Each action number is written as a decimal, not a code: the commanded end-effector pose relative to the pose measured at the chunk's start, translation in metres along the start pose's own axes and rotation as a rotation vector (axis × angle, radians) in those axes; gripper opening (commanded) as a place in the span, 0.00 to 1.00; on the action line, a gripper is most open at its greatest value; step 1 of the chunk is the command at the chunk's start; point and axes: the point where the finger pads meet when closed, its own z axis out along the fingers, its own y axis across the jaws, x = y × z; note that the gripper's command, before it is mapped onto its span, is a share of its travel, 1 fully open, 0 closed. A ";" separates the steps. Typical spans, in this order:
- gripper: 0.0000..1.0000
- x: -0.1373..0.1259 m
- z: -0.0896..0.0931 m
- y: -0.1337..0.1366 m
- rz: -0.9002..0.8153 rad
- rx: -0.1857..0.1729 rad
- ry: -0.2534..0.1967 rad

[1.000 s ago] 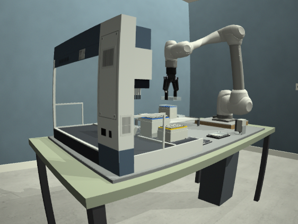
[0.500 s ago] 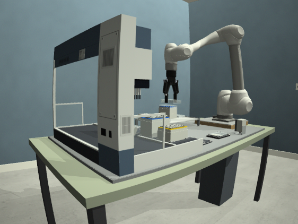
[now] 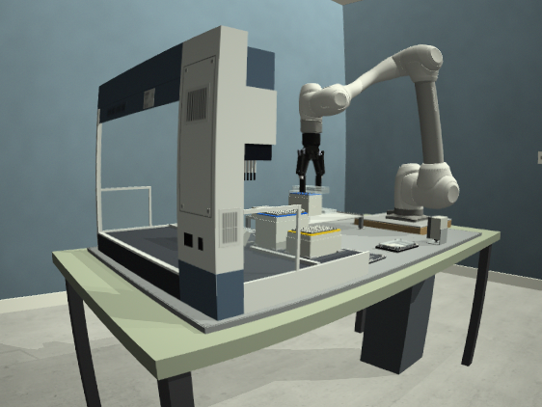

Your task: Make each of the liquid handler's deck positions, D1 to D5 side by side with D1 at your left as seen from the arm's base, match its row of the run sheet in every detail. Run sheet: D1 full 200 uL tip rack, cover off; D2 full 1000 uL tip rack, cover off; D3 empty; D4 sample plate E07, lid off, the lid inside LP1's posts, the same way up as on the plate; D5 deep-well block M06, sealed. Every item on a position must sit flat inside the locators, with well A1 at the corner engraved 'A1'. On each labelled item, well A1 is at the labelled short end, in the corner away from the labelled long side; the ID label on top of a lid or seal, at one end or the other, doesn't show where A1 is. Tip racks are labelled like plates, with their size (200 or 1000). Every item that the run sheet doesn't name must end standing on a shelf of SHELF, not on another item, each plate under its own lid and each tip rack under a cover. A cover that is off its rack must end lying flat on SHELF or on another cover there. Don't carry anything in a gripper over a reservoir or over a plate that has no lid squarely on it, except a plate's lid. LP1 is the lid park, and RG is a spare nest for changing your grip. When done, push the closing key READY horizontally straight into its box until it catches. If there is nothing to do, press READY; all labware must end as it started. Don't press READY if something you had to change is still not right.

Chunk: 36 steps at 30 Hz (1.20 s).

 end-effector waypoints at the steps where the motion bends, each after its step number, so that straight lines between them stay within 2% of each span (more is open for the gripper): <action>1: 0.10 0.000 0.004 0.000 0.000 0.001 0.000; 36: 0.10 0.000 0.055 0.000 0.000 0.001 0.000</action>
